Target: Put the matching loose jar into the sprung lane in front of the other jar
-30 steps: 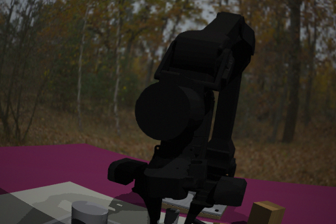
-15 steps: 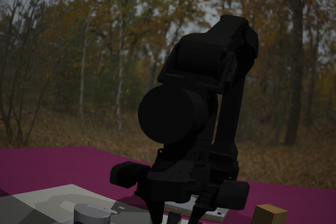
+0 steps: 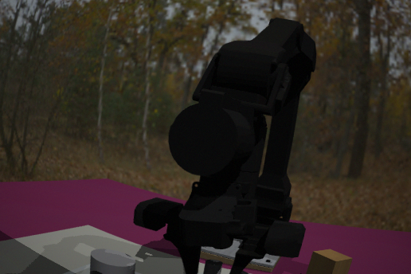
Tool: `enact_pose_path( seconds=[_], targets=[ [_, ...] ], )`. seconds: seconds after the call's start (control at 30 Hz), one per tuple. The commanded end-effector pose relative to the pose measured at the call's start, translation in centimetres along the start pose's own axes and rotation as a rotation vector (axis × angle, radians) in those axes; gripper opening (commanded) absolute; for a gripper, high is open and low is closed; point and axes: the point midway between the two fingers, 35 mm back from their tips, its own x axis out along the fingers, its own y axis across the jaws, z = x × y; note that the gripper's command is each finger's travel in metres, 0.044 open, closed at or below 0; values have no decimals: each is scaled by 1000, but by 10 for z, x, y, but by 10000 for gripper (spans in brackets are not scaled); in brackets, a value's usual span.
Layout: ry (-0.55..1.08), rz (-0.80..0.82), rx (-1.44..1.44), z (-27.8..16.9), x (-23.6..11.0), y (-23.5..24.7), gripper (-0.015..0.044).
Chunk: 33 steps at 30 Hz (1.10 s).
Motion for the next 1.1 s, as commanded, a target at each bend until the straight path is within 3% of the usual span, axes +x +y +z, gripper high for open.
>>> enact_pose_path(
  seconds=[0.0,1.07],
  targets=[
    [-25,-4,3,6,1,-1,0],
    [-25,-4,3,5,12,-1,0]
  ],
)
